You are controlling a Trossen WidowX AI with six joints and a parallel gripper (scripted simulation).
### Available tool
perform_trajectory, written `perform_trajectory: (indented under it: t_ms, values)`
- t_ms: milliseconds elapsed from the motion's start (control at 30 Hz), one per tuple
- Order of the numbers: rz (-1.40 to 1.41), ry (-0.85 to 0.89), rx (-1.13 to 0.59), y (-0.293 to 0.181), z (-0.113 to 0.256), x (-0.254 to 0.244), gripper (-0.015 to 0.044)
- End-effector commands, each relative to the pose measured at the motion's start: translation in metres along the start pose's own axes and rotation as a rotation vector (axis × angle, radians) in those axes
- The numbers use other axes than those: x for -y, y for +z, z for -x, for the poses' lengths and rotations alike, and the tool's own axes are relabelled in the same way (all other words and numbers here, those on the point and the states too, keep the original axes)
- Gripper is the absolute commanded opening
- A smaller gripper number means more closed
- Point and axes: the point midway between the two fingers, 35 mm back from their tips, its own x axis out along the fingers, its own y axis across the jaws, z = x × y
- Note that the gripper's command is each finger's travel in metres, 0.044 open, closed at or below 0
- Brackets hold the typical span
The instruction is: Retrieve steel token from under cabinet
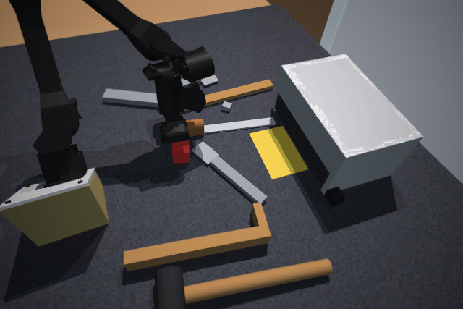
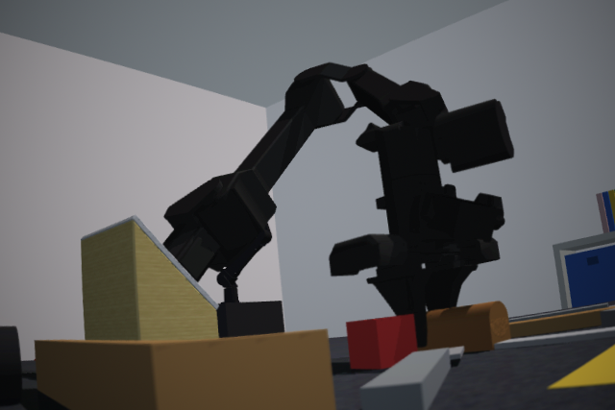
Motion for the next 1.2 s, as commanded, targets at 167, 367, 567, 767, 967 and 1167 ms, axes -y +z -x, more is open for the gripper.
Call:
perform_trajectory:
  t_ms: [167, 367, 567, 767, 967, 1167]
  values:
    - [-0.058, 0.000, 0.000, 0.000, 0.001, -0.004, 0.0000]
    - [-0.087, 0.000, -0.001, 0.000, 0.002, -0.009, 0.0000]
    - [-0.103, 0.000, -0.002, -0.001, 0.003, -0.018, 0.0000]
    - [-0.112, 0.000, -0.002, -0.002, 0.003, -0.026, 0.0000]
    - [-0.119, 0.000, -0.003, -0.003, 0.004, -0.034, 0.0000]
    - [-0.125, 0.001, -0.003, -0.004, 0.004, -0.042, 0.0000]
